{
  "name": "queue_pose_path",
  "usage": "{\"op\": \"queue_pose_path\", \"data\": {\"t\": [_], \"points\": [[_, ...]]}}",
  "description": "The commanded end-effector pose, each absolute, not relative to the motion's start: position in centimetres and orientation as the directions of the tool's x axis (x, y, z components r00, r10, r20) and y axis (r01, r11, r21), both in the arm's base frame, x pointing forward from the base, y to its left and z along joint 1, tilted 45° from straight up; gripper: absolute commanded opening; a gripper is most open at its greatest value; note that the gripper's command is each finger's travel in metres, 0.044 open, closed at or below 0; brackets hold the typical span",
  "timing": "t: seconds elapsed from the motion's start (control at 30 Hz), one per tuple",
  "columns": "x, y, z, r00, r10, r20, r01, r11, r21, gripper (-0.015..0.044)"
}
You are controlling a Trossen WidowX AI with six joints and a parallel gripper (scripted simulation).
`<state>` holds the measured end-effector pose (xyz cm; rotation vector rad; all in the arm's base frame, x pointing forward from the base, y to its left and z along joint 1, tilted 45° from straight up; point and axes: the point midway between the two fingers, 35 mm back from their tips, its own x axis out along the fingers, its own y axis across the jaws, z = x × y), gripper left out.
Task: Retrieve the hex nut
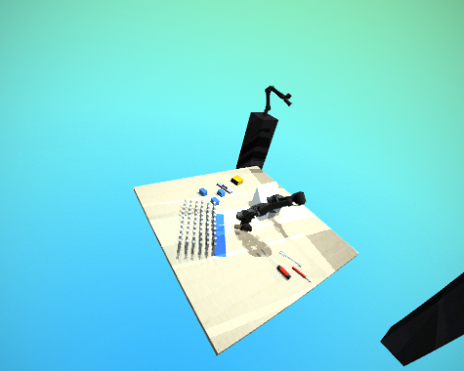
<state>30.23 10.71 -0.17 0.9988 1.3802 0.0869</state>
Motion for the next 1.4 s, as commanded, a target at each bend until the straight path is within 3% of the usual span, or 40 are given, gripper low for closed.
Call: {"op": "queue_pose_path", "data": {"t": [0.0,1.37], "points": [[30.7,10.6,0.0,0.260,0.590,-0.764,0.479,0.608,0.633,0.0000],[33.1,9.7,-0.9,0.261,0.589,-0.764,0.478,0.609,0.633,0.0000]]}}
